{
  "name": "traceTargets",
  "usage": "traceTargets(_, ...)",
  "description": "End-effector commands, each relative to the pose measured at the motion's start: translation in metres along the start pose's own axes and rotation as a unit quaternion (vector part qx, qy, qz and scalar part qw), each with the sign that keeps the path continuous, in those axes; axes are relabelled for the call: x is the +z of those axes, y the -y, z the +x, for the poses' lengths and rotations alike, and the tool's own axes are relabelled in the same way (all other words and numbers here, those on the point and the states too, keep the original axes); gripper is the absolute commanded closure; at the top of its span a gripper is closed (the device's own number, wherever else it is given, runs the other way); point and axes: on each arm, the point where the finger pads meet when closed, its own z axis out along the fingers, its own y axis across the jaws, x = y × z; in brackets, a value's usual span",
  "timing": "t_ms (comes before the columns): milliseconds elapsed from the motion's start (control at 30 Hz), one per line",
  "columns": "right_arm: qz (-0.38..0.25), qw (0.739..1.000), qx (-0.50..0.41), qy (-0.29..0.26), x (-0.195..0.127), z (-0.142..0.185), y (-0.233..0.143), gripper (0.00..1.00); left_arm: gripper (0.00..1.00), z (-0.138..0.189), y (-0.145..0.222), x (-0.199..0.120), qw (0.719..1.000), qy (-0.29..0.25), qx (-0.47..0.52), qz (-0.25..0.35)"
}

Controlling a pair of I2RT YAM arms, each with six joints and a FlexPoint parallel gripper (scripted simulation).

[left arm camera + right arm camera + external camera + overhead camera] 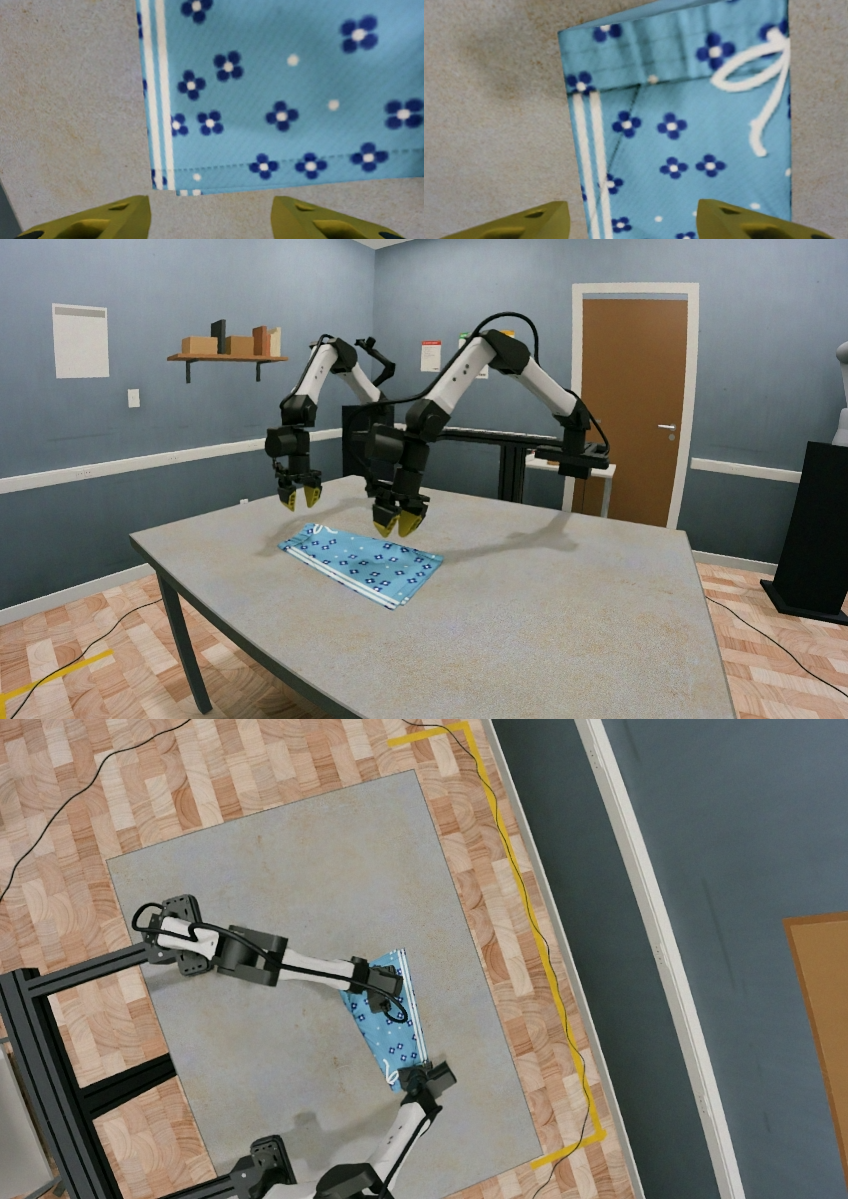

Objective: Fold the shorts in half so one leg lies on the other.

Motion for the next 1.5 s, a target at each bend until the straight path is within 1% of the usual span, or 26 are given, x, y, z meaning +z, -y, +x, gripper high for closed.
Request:
traceTargets(0,-0.015,1.0,0.005,-0.007,-0.015,0.003,-0.005,0.45,0.45,-0.01,-0.024,-0.024,0.999,0.016,-0.004,-0.031)
traceTargets(67,-0.034,0.999,0.005,-0.015,-0.021,0.008,-0.019,0.45,0.45,-0.01,-0.024,-0.024,0.999,0.016,-0.004,-0.031)
traceTargets(267,-0.025,1.0,0.004,-0.011,-0.018,0.007,-0.015,0.45,0.45,-0.01,-0.024,-0.024,0.999,0.016,-0.004,-0.031)
traceTargets(300,-0.058,0.998,-0.003,-0.016,-0.033,0.005,-0.035,0.45,0.45,-0.01,-0.048,-0.037,0.998,0.022,-0.018,-0.062)
traceTargets(333,-0.047,0.999,-0.012,-0.013,-0.028,0.002,-0.025,0.45,0.45,-0.004,-0.033,-0.031,0.999,0.016,-0.022,-0.046)
traceTargets(367,-0.039,0.999,-0.021,-0.013,-0.025,-0.001,-0.017,0.45,0.45,0.0,-0.028,-0.03,0.999,0.015,-0.029,-0.04)
traceTargets(400,-0.047,0.998,-0.031,-0.02,-0.031,0.002,-0.022,0.45,0.45,-0.001,-0.033,-0.036,0.998,0.022,-0.038,-0.046)
traceTargets(467,-0.047,0.998,-0.031,-0.02,-0.031,0.002,-0.022,0.45,0.45,-0.001,-0.033,-0.036,0.998,0.022,-0.038,-0.046)
traceTargets(500,-0.06,0.997,-0.041,-0.021,-0.038,0.002,-0.028,0.45,0.45,-0.003,-0.046,-0.046,0.997,0.028,-0.048,-0.062)
traceTargets(533,-0.06,0.997,-0.053,-0.023,-0.04,0.0,-0.026,0.45,0.45,0.002,-0.04,-0.046,0.996,0.027,-0.058,-0.056)
traceTargets(633,-0.079,0.993,-0.085,-0.027,-0.053,-0.001,-0.031,0.45,0.45,0.005,-0.047,-0.06,0.994,0.034,-0.083,-0.066)
traceTargets(767,-0.115,0.986,-0.116,-0.033,-0.078,-0.003,-0.044,0.45,0.45,0.012,-0.068,-0.087,0.987,0.044,-0.119,-0.099)
traceTargets(967,-0.165,0.972,-0.164,-0.034,-0.114,-0.009,-0.058,0.45,0.45,0.024,-0.089,-0.124,0.974,0.065,-0.169,-0.136)
traceTargets(1033,-0.165,0.972,-0.164,-0.034,-0.114,-0.009,-0.058,0.45,0.45,0.024,-0.089,-0.124,0.974,0.065,-0.169,-0.136)
traceTargets(1067,-0.172,0.969,-0.172,-0.033,-0.118,-0.01,-0.059,0.45,0.45,0.022,-0.095,-0.133,0.971,0.071,-0.175,-0.145)
traceTargets(1200,-0.201,0.958,-0.202,-0.028,-0.143,-0.015,-0.065,0.45,0.45,0.034,-0.102,-0.155,0.962,0.081,-0.207,-0.16)
traceTargets(1233,-0.213,0.954,-0.209,-0.026,-0.151,-0.016,-0.068,0.45,0.45,0.038,-0.11,-0.165,0.957,0.084,-0.217,-0.175)
traceTargets(1467,-0.272,0.926,-0.262,-0.009,-0.195,-0.026,-0.078,0.45,0.45,0.056,-0.126,-0.211,0.931,0.11,-0.273,-0.215)
